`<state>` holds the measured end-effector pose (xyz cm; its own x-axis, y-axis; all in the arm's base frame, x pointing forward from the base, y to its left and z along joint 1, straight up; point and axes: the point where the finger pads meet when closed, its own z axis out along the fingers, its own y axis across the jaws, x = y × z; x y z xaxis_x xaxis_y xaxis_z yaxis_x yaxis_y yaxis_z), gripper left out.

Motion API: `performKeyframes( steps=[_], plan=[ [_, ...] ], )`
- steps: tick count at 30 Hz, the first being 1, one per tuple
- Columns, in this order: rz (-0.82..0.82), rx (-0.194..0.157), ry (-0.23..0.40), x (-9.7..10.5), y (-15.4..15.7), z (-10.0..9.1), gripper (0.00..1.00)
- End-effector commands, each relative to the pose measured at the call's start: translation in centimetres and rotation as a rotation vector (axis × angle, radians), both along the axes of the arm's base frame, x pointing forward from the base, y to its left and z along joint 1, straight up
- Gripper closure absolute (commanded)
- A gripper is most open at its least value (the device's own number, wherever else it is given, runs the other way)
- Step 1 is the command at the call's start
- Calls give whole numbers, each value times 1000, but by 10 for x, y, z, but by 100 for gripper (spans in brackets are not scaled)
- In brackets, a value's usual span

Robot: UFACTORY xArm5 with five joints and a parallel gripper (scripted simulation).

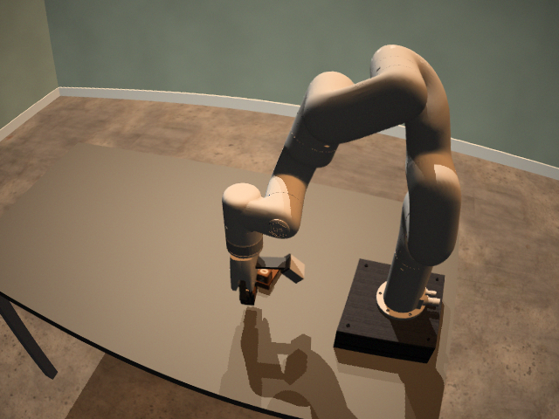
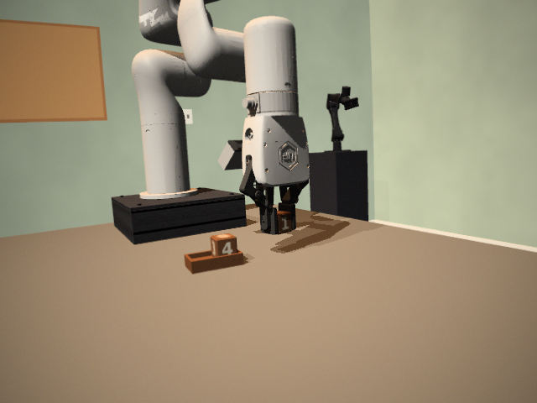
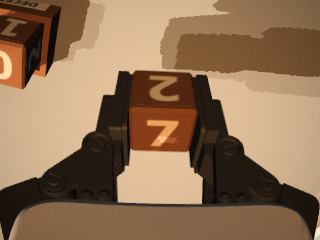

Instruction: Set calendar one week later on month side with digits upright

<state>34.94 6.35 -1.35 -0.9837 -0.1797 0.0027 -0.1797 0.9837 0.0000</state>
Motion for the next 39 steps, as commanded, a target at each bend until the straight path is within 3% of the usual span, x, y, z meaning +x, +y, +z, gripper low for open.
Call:
performKeyframes(
  steps=[1, 10, 39],
  plan=[
    [0, 1, -5, 3, 1, -15, 73],
    [0, 1, -5, 3, 1, -27, 73],
    [0, 1, -5, 3, 1, -27, 73]
  ],
)
